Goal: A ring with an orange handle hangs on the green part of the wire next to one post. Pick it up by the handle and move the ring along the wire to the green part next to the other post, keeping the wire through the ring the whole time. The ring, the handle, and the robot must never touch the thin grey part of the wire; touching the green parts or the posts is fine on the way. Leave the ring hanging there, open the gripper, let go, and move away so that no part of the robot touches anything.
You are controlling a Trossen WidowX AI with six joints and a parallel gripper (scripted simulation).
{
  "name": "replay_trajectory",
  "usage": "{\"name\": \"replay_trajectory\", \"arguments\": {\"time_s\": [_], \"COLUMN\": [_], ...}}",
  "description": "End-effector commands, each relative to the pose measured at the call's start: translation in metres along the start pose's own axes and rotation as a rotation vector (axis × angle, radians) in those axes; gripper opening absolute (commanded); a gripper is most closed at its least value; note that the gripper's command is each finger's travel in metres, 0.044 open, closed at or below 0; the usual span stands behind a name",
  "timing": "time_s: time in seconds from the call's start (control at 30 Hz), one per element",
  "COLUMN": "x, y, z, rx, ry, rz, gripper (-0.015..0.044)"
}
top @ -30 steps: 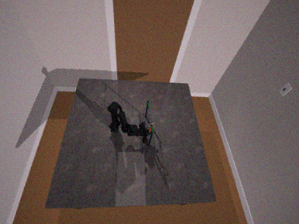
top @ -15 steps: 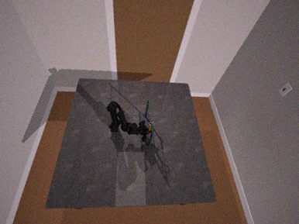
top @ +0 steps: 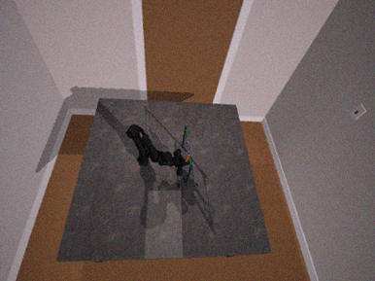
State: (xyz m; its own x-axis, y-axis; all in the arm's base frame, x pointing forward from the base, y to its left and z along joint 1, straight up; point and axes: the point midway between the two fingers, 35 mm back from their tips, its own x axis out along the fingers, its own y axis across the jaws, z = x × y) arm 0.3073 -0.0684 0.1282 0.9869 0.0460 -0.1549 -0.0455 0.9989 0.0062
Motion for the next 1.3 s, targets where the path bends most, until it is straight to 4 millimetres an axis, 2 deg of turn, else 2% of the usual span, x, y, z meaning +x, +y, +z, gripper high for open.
{"name": "replay_trajectory", "arguments": {"time_s": [0.0,1.27], "x": [-0.002,0.000], "y": [0.005,0.051], "z": [0.000,0.001], "rx": [-0.001,0.061], "ry": [0.003,-0.004], "rz": [-0.007,0.003], "gripper": [-0.0150,-0.0150]}}
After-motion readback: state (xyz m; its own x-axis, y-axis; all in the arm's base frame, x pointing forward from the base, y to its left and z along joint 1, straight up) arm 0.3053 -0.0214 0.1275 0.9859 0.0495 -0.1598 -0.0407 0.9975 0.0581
